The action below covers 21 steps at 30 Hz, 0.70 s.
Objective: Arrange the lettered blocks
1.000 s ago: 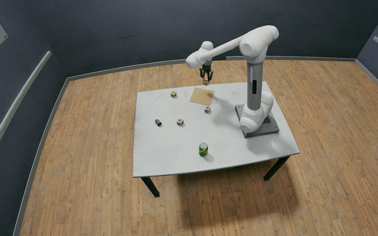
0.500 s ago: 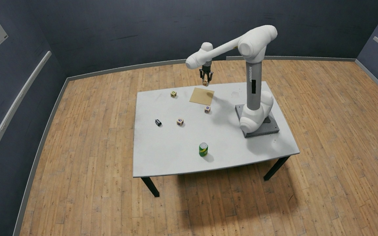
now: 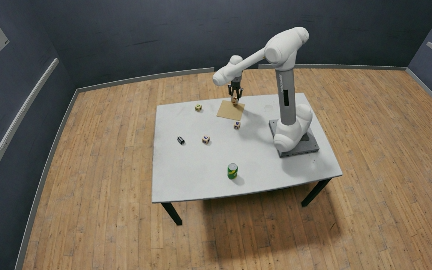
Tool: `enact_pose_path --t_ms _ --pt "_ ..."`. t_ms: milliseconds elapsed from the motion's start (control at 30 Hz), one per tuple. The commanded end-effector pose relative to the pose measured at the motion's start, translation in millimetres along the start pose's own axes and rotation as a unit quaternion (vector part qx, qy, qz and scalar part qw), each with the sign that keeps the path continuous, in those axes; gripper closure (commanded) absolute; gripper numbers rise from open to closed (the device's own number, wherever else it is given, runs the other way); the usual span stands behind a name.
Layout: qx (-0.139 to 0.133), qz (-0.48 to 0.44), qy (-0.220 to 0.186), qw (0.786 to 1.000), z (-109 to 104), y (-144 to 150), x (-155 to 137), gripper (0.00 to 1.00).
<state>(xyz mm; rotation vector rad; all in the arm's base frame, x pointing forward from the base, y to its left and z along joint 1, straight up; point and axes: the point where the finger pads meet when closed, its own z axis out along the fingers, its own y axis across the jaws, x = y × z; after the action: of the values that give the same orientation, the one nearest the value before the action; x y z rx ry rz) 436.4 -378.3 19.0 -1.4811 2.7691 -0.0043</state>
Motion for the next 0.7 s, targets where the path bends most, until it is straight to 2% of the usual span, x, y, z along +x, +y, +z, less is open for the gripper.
enact_pose_path --t_ms 0,200,667 --pt "-0.001 0.0 -0.001 1.0 14 2 0 0.67" --pt "-0.001 0.0 -0.001 1.0 25 2 0 0.67" --pt "-0.001 0.0 -0.001 1.0 26 3 0 0.67"
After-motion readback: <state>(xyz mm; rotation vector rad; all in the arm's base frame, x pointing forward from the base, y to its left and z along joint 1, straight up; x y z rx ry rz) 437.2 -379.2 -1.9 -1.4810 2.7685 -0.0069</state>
